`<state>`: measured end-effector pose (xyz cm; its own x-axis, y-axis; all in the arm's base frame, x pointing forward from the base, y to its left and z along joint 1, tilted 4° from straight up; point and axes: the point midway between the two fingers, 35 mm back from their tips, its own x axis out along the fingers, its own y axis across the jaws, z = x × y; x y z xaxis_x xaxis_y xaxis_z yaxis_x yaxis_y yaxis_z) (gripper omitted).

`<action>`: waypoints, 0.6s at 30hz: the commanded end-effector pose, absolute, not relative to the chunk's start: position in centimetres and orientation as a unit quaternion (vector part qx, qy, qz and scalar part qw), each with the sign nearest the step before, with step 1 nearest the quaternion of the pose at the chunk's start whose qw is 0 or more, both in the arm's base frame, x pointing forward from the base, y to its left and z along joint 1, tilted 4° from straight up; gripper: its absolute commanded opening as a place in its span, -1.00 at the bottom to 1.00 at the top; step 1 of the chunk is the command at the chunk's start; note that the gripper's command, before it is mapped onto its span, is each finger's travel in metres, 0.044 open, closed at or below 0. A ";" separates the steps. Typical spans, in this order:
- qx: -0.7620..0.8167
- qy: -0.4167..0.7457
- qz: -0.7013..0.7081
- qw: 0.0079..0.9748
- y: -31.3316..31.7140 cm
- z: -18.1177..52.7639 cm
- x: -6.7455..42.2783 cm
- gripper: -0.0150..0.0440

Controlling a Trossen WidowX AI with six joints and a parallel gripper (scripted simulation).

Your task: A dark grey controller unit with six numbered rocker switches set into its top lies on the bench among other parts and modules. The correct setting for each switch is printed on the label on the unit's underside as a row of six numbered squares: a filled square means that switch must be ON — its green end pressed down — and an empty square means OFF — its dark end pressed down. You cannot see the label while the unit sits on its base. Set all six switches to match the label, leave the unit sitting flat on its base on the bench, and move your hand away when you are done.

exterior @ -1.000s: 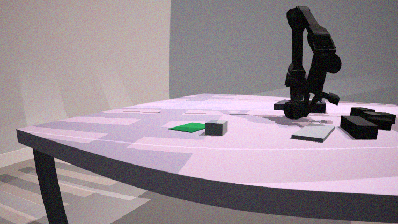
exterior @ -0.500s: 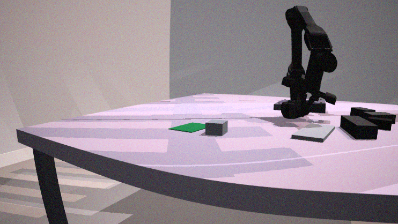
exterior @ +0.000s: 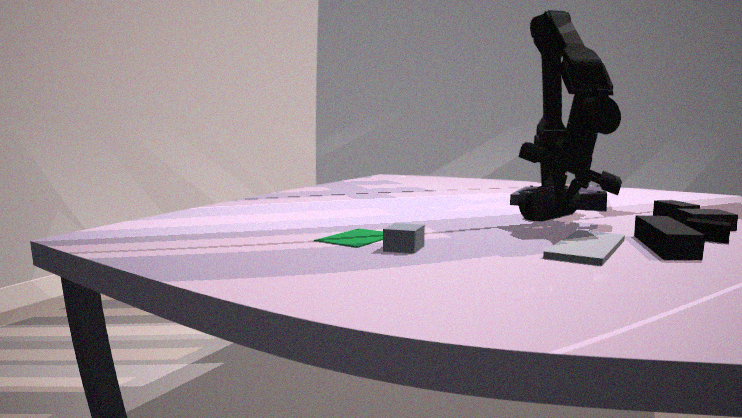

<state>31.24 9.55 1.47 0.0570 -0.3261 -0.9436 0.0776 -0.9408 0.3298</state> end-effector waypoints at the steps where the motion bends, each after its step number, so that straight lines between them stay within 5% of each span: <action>1: 0.706 -0.094 -0.685 0.152 8.5 1.2 31.0 -0.49; 18: 0.706 -0.095 -0.685 0.152 7.4 1.3 30.9 -0.49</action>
<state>31.24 8.35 1.55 0.0585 -0.3270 -0.9432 0.0770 -0.9405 0.3309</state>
